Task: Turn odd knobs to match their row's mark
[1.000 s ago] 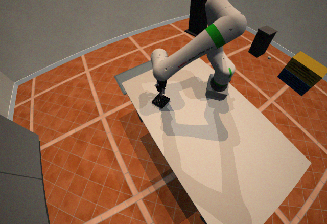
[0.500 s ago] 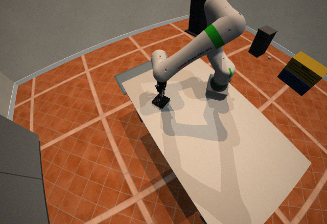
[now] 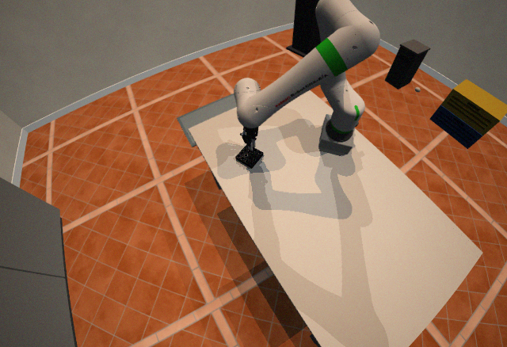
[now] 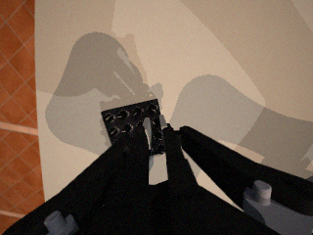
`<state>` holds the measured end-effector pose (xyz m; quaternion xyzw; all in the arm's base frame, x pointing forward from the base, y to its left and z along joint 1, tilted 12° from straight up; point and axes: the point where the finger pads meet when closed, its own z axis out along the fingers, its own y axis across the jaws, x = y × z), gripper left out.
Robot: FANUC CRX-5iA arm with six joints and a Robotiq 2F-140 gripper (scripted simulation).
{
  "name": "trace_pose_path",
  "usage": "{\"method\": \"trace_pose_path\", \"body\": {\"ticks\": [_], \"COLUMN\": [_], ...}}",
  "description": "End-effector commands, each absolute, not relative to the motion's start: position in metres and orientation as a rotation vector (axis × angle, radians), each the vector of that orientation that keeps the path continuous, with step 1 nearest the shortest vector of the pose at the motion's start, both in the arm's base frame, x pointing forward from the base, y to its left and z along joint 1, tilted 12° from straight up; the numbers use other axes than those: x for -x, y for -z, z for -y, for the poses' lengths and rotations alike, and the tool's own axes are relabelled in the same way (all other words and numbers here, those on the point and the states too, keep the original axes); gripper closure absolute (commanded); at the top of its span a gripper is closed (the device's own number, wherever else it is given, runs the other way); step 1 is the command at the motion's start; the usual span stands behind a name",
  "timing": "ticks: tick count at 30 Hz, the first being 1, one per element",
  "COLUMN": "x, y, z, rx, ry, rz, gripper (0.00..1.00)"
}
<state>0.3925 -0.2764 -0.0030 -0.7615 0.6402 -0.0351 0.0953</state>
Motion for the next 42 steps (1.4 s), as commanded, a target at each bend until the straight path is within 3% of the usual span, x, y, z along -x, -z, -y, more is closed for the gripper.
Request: {"method": "trace_pose_path", "body": {"ticks": [1,32,33,42], "x": [-0.3926,-0.3926,-0.3926,-0.3926], "y": [0.0029,0.0029,0.0029,0.0029], "z": [0.2766,0.2766,0.2766,0.2766], "rx": [2.257,2.257,2.257,2.257], "ry": [0.105,0.105,0.105,0.105], "rz": [-1.898,-1.898,-1.898,-1.898], "gripper": [0.88,0.88,0.95,0.95]}}
